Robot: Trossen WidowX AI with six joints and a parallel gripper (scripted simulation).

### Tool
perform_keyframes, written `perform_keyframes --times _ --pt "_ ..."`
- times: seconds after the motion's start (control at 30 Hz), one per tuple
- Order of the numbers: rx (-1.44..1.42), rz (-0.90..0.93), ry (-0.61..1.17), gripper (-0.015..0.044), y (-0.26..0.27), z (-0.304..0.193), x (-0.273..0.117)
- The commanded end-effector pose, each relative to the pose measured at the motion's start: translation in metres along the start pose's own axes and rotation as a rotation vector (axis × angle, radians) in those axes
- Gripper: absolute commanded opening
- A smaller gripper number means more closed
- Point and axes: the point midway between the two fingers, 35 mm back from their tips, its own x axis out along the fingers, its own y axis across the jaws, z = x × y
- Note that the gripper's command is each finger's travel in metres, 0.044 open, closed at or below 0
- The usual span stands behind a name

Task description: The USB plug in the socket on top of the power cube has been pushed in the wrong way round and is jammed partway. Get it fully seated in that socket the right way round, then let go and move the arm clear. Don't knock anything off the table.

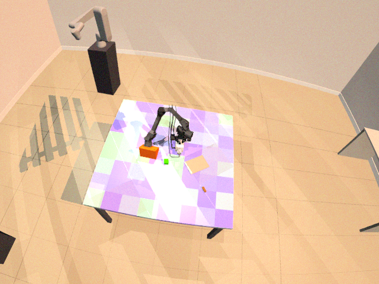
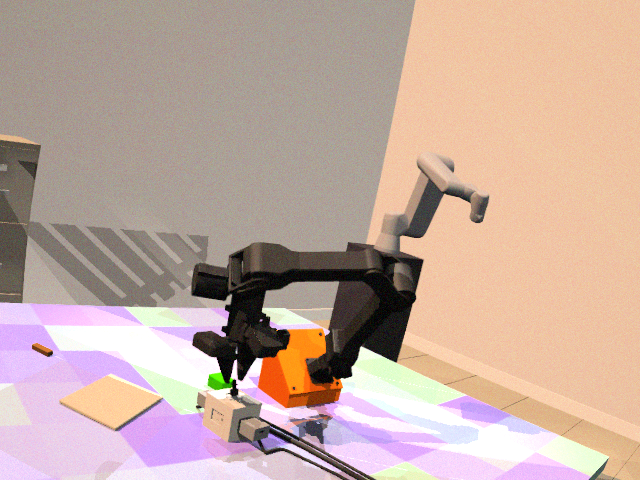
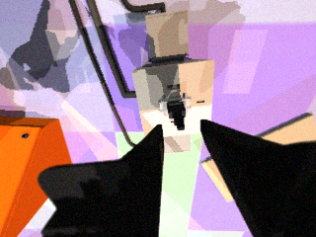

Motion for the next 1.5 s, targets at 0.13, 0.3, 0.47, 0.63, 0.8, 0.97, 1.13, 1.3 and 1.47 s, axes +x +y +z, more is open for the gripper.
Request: perform_keyframes --times 0.13,0.3,0.47,0.63,0.8,0.97,1.13,1.3,1.47 --pt "0.000 0.001 0.000 0.0000 0.000 0.000 0.000" --pt "0.000 0.001 0.000 0.0000 0.000 0.000 0.000" --pt "0.000 0.001 0.000 0.0000 0.000 0.000 0.000" --pt "0.000 0.001 0.000 0.0000 0.000 0.000 0.000" --pt "0.000 0.001 0.000 0.0000 0.000 0.000 -0.002" --pt "0.001 0.001 0.001 0.0000 0.000 0.000 -0.006" --pt "0.001 0.001 0.001 0.0000 0.000 0.000 -0.009" --pt "0.001 0.001 0.001 0.0000 0.000 0.000 -0.012" --pt "0.001 0.001 0.001 0.0000 0.000 0.000 -0.016"
